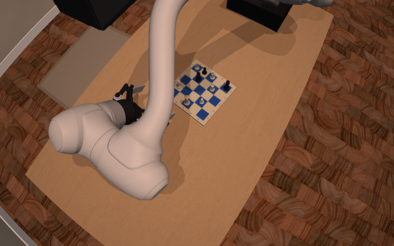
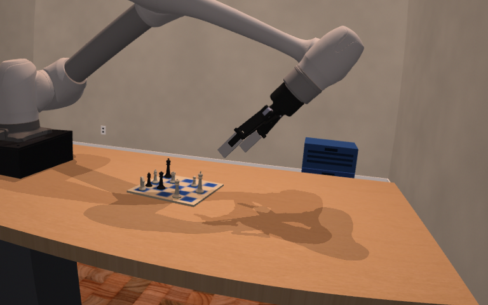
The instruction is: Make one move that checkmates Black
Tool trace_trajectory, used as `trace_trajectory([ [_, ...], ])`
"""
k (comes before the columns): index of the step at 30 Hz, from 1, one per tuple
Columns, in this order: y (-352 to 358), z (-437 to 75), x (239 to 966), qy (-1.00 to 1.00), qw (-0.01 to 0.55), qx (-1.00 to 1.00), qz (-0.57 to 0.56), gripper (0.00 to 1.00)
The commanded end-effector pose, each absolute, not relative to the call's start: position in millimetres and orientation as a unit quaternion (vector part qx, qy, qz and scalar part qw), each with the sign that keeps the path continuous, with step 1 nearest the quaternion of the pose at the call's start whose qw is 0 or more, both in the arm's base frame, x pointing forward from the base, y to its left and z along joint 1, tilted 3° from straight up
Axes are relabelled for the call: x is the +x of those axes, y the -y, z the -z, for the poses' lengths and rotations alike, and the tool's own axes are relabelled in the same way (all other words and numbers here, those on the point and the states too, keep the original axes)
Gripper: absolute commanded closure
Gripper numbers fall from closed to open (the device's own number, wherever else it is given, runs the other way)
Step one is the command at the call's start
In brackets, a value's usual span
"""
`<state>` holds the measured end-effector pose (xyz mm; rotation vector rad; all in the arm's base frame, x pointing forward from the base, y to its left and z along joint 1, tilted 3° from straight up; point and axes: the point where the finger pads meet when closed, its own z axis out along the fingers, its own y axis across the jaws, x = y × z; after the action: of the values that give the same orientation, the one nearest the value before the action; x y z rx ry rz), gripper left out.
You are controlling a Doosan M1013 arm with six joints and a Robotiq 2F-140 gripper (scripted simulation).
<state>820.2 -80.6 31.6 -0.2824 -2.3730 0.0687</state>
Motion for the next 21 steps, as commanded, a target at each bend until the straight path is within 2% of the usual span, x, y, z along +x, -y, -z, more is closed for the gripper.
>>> trace_trajectory([
  [1,85,-35,810,0.941,0.310,-0.133,-0.034,0.00],
  [2,88,-37,799,0.948,0.279,-0.150,-0.036,0.00],
  [3,88,-37,799,0.948,0.279,-0.150,-0.036,0.00],
  [4,90,-39,788,0.953,0.249,-0.167,-0.038,0.00],
  [5,90,-39,788,0.953,0.249,-0.167,-0.038,0.00],
  [8,93,-42,764,0.961,0.190,-0.199,-0.039,0.00],
  [9,93,-42,764,0.961,0.190,-0.199,-0.039,0.00],
  [10,94,-44,752,0.962,0.162,-0.214,-0.038,0.00],
  [11,94,-44,752,0.962,0.162,-0.214,-0.038,0.00],
  [14,95,-47,727,0.963,0.112,-0.241,-0.035,0.00],
  [16,95,-47,727,0.963,0.112,-0.241,-0.035,0.00],
  [21,94,-51,681,0.958,0.030,-0.285,-0.025,0.00],
])
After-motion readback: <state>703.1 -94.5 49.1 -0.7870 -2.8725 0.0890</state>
